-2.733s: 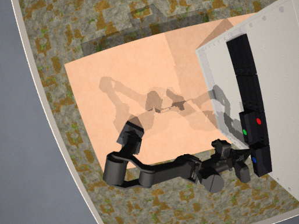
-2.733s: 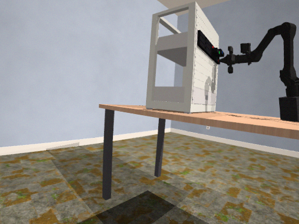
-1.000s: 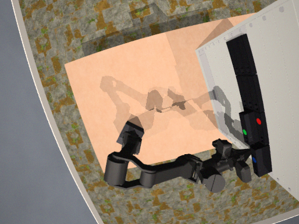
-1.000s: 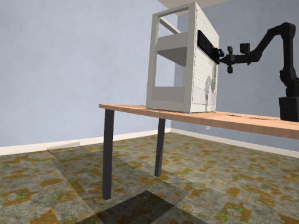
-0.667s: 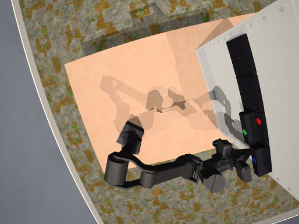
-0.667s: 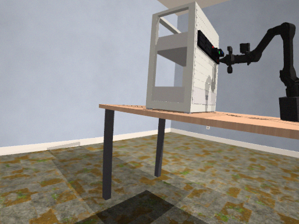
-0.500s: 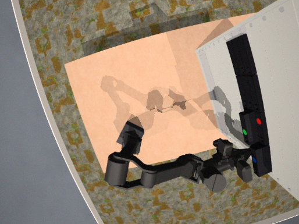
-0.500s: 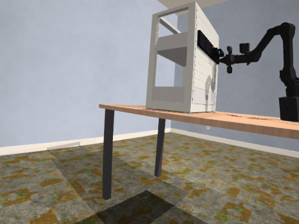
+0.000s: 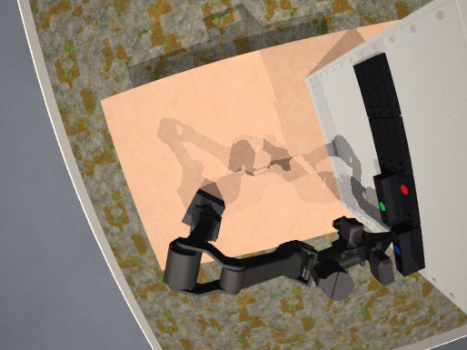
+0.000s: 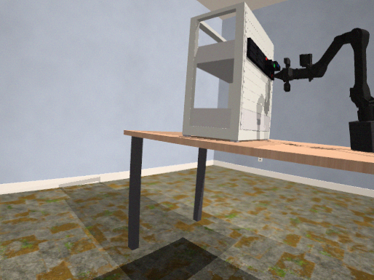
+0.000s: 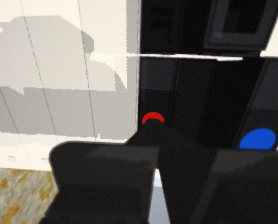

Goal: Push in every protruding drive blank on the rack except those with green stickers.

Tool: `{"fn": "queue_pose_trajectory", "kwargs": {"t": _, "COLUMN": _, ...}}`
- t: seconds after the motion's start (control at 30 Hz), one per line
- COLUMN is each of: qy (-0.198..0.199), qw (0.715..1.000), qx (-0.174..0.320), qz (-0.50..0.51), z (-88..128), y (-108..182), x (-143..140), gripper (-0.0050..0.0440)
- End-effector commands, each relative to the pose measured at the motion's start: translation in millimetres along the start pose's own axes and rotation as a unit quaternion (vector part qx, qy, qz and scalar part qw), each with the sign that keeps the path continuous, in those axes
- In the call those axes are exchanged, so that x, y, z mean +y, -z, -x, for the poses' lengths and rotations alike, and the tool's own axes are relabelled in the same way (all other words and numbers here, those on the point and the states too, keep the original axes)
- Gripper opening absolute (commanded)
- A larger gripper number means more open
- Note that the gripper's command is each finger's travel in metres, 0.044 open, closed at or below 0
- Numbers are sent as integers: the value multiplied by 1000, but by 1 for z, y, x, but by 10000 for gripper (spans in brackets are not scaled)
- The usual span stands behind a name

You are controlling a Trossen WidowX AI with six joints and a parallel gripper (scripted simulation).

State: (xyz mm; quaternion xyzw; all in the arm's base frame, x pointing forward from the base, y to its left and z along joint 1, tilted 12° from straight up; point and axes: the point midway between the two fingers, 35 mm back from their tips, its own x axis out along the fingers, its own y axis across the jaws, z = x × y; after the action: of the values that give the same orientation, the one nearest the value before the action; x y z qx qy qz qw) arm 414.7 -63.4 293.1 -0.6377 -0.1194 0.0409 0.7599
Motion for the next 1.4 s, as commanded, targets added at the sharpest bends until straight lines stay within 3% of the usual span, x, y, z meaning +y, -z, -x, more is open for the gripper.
{"fn": "queue_pose_trajectory", "kwargs": {"t": 0.0, "qy": 15, "qw": 1000, "qx": 2, "qz": 9, "z": -5, "y": 0, "x": -14, "gripper": 0}}
{"fn": "queue_pose_trajectory", "kwargs": {"t": 0.47, "qy": 15, "qw": 1000, "qx": 2, "qz": 9, "z": -2, "y": 0, "x": -14, "gripper": 0}}
{"fn": "queue_pose_trajectory", "kwargs": {"t": 0.97, "qy": 15, "qw": 1000, "qx": 2, "qz": 9, "z": 69, "y": 0, "x": -12, "gripper": 0}}
{"fn": "queue_pose_trajectory", "kwargs": {"t": 1.2, "qy": 15, "qw": 1000, "qx": 2, "qz": 9, "z": 76, "y": -1, "x": -14, "gripper": 0}}
{"fn": "queue_pose_trajectory", "kwargs": {"t": 1.37, "qy": 15, "qw": 1000, "qx": 2, "qz": 9, "z": 80, "y": -2, "x": -30, "gripper": 0}}
